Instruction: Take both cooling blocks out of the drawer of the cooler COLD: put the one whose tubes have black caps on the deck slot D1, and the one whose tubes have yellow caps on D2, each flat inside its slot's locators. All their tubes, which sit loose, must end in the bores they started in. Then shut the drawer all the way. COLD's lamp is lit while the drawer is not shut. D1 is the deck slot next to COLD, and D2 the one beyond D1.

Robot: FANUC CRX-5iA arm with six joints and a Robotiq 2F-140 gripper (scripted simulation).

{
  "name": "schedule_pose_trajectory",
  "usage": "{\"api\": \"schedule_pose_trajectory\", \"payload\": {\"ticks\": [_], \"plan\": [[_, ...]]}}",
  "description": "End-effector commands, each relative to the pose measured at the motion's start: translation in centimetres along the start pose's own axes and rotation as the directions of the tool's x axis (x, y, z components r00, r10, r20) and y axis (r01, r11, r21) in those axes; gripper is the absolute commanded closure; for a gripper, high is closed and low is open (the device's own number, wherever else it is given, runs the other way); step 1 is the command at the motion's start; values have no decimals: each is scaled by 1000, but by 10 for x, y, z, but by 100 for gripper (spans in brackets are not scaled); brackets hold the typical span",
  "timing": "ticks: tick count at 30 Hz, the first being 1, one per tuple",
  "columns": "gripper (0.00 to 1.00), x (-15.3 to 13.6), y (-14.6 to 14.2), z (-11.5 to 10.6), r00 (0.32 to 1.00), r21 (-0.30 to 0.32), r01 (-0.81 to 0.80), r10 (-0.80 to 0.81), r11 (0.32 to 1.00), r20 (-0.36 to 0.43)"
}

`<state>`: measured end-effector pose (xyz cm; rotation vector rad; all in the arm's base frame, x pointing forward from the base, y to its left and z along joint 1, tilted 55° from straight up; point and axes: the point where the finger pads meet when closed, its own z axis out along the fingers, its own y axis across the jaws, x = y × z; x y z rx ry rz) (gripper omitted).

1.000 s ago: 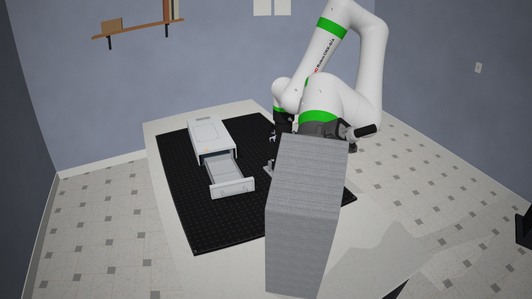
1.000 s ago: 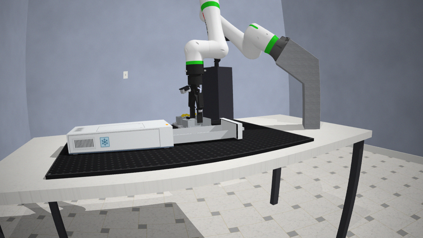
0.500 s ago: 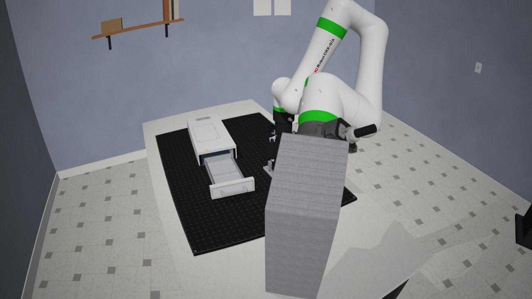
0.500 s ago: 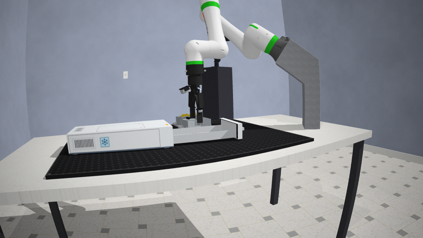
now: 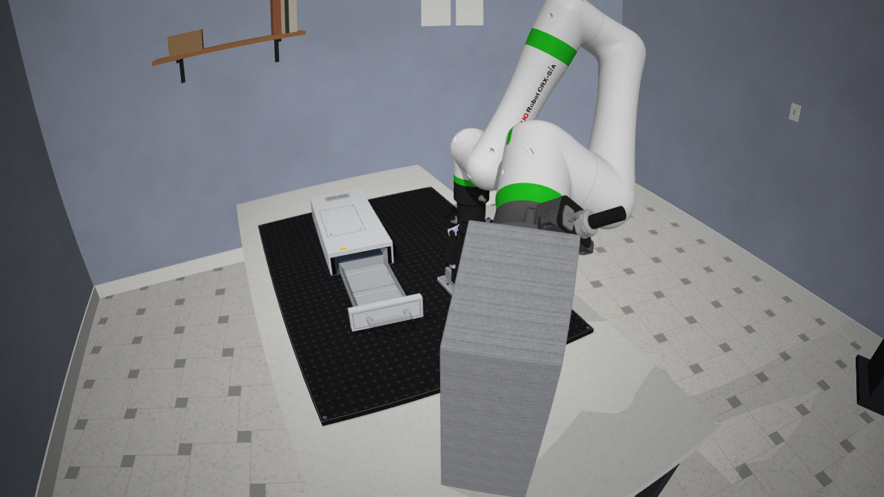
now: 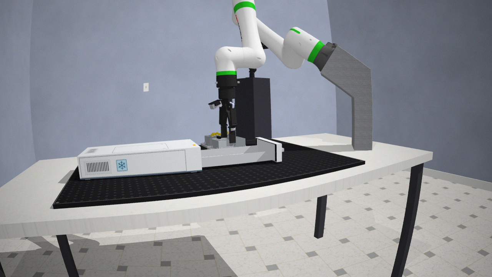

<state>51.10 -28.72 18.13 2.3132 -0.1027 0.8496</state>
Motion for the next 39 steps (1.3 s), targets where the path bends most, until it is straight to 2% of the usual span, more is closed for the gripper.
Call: {"api": "schedule_pose_trajectory", "payload": {"ticks": [1, 5, 9, 11, 39], "plan": [[90, 1, 0, 0, 1000, 0, 0, 0, 1000, -1], [90, 1, 0, 0, 1000, 0, 0, 0, 1000, -1], [84, 1, 0, 0, 1000, 0, 0, 0, 1000, -1], [84, 1, 0, 0, 1000, 0, 0, 0, 1000, -1], [45, 1, 0, 0, 1000, 0, 0, 0, 1000, -1]]}}
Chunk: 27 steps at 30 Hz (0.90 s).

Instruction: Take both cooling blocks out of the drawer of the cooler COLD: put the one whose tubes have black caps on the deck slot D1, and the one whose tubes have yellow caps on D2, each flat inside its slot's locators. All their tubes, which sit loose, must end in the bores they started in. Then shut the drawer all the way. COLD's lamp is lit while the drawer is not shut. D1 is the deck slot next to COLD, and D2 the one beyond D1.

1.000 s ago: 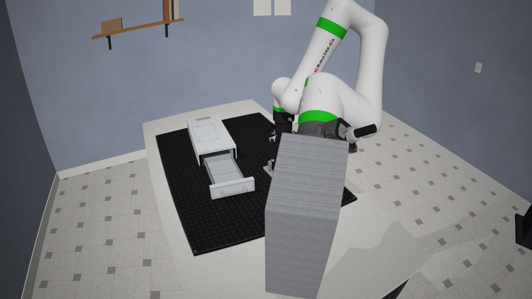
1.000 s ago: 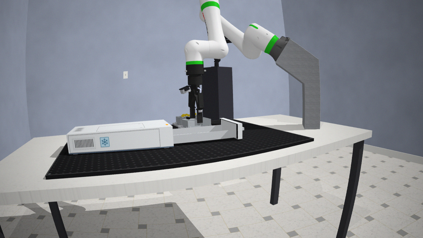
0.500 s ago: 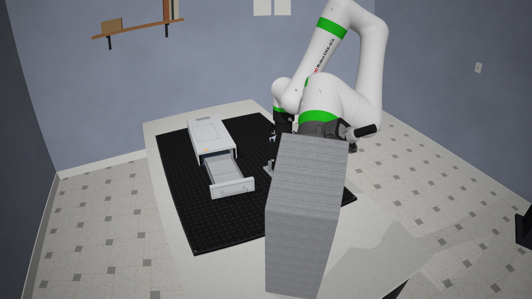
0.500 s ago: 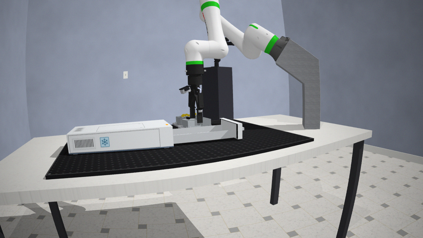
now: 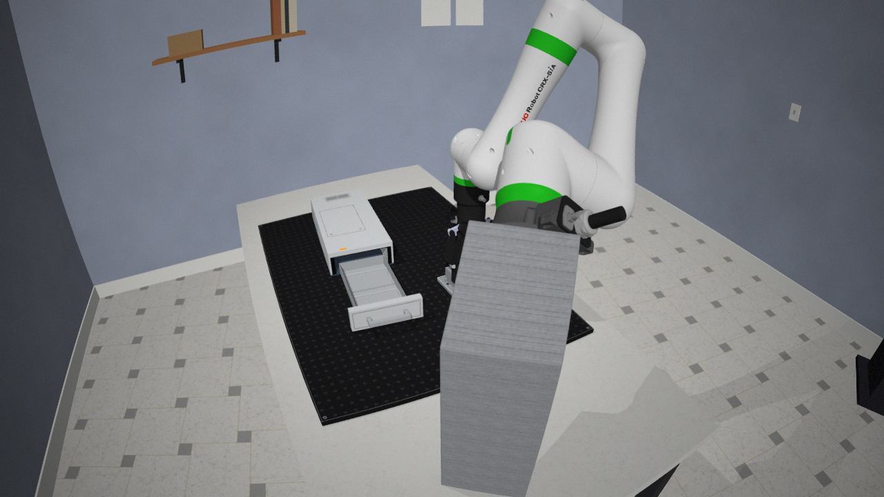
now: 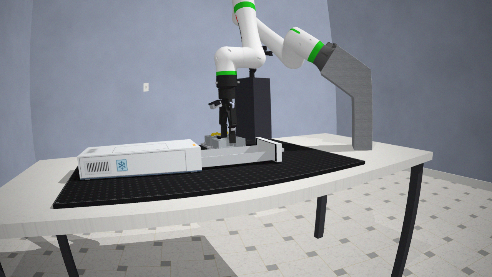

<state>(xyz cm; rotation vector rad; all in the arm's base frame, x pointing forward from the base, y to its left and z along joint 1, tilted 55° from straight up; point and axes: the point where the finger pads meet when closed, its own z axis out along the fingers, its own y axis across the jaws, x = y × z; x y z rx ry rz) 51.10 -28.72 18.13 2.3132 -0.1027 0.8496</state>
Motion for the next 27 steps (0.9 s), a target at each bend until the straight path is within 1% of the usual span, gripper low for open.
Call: {"api": "schedule_pose_trajectory", "payload": {"ticks": [1, 4, 6, 10, 27], "plan": [[44, 1, 0, 0, 1000, 0, 0, 0, 1000, -1], [39, 1, 0, 0, 1000, 0, 0, 0, 1000, -1], [39, 1, 0, 0, 1000, 0, 0, 0, 1000, -1], [34, 1, 0, 0, 1000, 0, 0, 0, 1000, -1], [34, 1, 0, 0, 1000, 0, 0, 0, 1000, -1]]}}
